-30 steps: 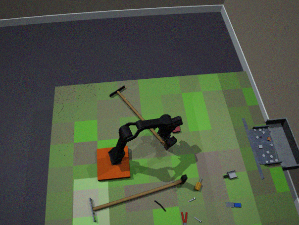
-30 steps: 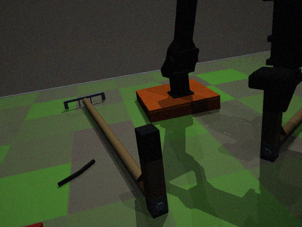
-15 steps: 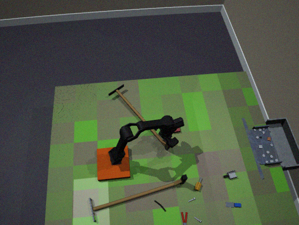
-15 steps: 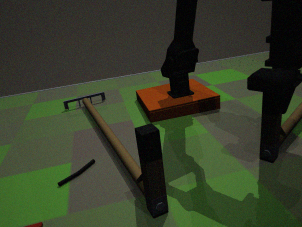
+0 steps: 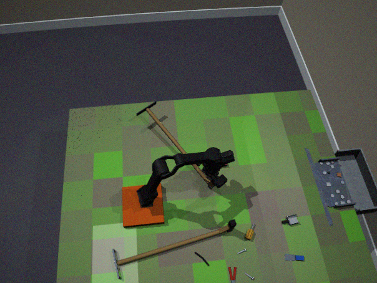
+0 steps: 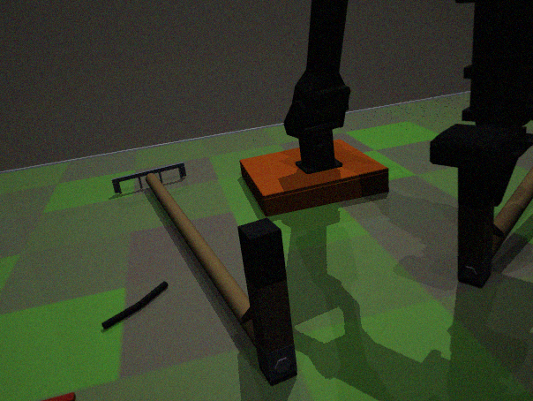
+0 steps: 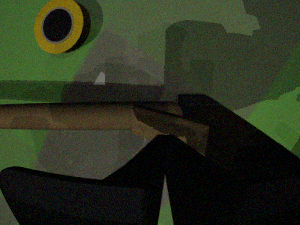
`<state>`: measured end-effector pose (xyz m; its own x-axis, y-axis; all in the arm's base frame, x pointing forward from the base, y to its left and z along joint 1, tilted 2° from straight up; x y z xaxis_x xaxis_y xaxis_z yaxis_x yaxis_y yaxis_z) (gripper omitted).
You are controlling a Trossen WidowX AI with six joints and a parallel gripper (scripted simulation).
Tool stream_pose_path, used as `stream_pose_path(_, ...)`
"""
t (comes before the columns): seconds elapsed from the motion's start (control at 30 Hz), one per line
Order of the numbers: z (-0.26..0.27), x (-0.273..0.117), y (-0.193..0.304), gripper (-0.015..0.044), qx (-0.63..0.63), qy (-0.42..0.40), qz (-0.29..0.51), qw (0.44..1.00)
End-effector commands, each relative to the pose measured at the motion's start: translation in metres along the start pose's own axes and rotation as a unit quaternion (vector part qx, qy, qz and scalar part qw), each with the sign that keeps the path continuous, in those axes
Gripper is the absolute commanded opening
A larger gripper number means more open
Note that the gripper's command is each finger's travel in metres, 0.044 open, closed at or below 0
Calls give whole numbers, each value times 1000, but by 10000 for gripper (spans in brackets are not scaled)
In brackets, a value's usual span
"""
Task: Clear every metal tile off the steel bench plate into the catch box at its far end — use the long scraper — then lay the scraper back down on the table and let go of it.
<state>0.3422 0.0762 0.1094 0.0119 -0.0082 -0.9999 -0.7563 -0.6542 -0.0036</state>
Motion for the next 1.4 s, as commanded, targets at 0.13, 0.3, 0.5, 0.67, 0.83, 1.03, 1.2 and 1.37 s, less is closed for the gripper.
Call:
stream_pose_path(0.13,0,-14,-2,0,0,0,0,1000)
stream_pose_path(0.3,-1,-30,-4,0,0,0,0,1000)
stream_pose_path(0.5,-1,-50,-4,0,0,0,0,1000)
stream_pose_path(0.67,-1,-66,-4,0,0,0,0,1000)
stream_pose_path(0.83,0,-82,-3,0,0,0,0,1000)
stream_pose_path(1.03,1,-99,0,0,0,0,0,1000)
stream_pose_path(1.2,7,-97,0,0,0,0,0,1000)
stream_pose_path(1.37,19,-91,1,0,0,-1,0,1000)
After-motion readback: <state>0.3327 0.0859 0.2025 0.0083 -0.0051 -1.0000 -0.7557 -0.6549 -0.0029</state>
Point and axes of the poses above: the point midway between the two fingers, 35 mm back from their tips, its own x axis out along the fingers, its own z axis across the jaws, y = z × x, the point moved 3 cm from there along -x, back along the fingers, and after that the axes turned 9 degrees about -x, right-handed, at the moved point
